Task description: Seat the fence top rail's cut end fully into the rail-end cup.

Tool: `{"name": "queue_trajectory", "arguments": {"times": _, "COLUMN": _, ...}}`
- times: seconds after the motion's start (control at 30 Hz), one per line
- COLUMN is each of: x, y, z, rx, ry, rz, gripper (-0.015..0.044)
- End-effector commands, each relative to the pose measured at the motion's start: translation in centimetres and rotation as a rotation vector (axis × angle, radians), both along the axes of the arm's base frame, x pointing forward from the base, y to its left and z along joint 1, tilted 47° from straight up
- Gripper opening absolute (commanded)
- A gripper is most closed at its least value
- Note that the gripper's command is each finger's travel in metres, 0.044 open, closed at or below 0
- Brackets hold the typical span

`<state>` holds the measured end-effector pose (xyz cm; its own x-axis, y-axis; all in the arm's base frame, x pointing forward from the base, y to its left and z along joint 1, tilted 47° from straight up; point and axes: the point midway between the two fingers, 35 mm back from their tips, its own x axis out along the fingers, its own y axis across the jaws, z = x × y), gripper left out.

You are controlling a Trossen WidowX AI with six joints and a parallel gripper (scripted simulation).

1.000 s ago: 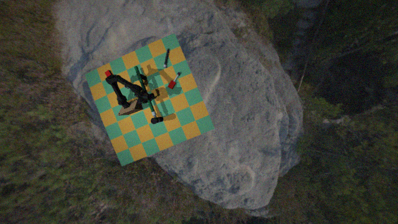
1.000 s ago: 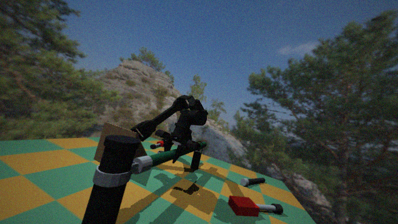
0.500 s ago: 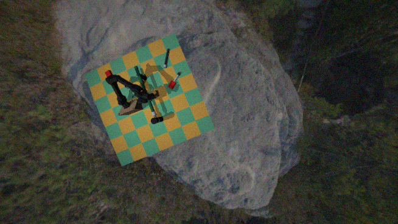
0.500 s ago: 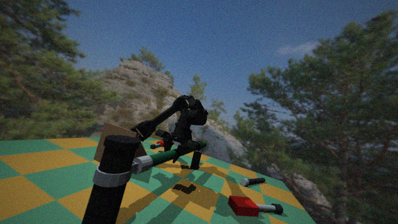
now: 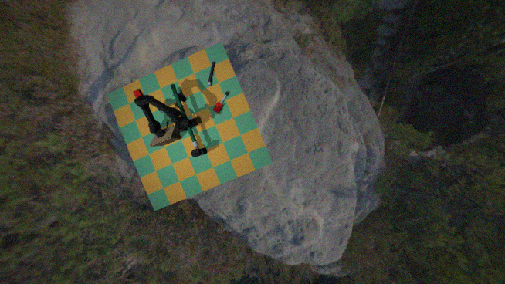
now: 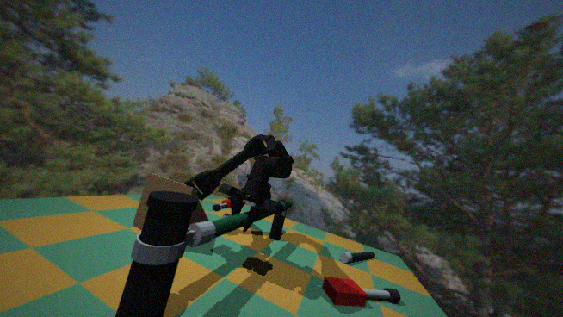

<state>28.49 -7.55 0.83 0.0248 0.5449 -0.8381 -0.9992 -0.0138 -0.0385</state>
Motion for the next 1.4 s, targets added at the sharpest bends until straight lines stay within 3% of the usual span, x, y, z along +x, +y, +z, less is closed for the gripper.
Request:
{"name": "queue_trajectory", "arguments": {"times": 0.0, "x": 0.0, "y": -0.7, "z": -0.1, "rx": -0.011, "ry": -0.006, "rz": -0.003, "gripper": 0.0000}}
{"name": "queue_trajectory", "arguments": {"times": 1.37, "x": 0.2, "y": -2.7, "z": -1.7, "rx": -0.013, "ry": -0.006, "rz": -0.003, "gripper": 0.0000}}
